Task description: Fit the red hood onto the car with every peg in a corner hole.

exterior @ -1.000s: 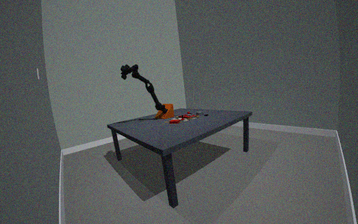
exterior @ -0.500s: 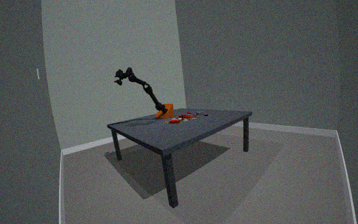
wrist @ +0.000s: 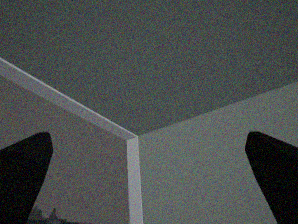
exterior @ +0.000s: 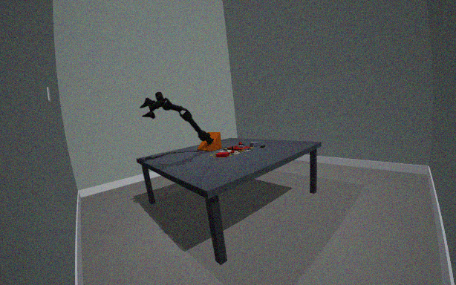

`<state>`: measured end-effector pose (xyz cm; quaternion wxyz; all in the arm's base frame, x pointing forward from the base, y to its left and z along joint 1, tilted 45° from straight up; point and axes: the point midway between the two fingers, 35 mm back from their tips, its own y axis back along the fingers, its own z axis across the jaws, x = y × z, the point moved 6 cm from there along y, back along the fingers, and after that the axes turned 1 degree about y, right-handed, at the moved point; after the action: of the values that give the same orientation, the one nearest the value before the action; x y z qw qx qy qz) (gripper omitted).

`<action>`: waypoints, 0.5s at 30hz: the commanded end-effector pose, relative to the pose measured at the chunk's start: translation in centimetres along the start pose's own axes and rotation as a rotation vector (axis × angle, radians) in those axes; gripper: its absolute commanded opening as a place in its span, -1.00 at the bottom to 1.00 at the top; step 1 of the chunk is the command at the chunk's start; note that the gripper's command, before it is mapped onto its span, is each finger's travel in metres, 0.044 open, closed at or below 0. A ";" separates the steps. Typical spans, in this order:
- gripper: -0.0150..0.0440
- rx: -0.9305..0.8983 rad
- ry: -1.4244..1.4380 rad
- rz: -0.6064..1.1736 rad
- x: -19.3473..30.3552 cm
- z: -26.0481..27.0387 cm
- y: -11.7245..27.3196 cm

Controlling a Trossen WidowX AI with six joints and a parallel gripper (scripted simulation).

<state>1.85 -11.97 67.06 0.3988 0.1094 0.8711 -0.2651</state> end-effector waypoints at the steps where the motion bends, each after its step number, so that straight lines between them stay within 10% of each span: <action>1: 1.00 -0.078 0.040 -0.047 -1.4 4.0 0.0; 15: 1.00 -0.323 0.116 -0.226 -4.5 15.3 2.2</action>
<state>11.90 -17.18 63.05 0.3487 -0.0051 0.9183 -0.1875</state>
